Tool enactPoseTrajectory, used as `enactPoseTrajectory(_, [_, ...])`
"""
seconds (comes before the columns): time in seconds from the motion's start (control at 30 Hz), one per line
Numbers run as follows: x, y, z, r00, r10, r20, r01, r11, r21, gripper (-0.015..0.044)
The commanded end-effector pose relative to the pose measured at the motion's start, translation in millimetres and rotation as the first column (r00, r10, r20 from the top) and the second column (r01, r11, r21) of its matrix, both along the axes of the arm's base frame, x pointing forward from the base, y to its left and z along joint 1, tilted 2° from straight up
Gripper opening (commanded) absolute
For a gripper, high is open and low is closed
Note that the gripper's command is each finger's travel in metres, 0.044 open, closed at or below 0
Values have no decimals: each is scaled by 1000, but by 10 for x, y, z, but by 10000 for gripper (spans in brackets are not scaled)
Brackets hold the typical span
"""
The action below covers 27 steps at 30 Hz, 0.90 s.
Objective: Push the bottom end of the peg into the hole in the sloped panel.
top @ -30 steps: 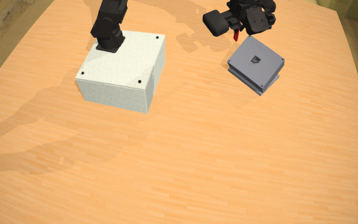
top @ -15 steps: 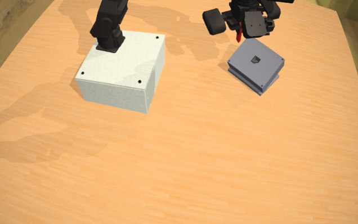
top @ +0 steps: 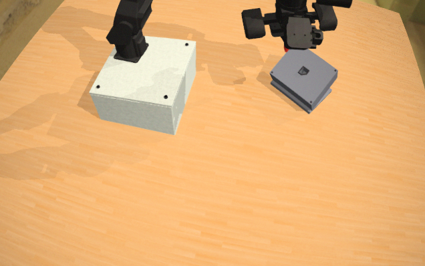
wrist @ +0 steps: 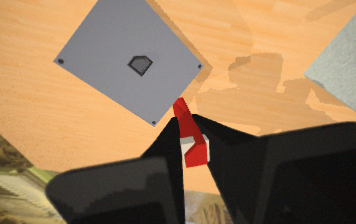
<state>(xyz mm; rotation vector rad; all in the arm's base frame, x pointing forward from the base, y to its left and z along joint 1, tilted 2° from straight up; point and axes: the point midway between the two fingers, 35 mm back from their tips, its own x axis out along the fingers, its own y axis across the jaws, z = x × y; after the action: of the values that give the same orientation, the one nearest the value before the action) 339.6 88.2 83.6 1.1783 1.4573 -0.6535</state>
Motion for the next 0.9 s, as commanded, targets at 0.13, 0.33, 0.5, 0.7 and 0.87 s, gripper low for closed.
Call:
enactPoseTrajectory(0.13, [32, -53, 40, 995, -95, -16, 96, 995, 29, 0])
enactPoseTrajectory(0.33, [54, -100, 62, 985, -167, -34, 169, 985, 47, 0])
enactPoseTrajectory(0.5, [71, -140, 80, 973, -226, -50, 229, 972, 61, 0])
enactPoseTrajectory(0.7, [91, -188, 103, 953, -295, -70, 300, 951, 77, 0])
enactPoseTrajectory(0.87, [107, -229, 122, 933, -350, -88, 357, 930, 89, 0])
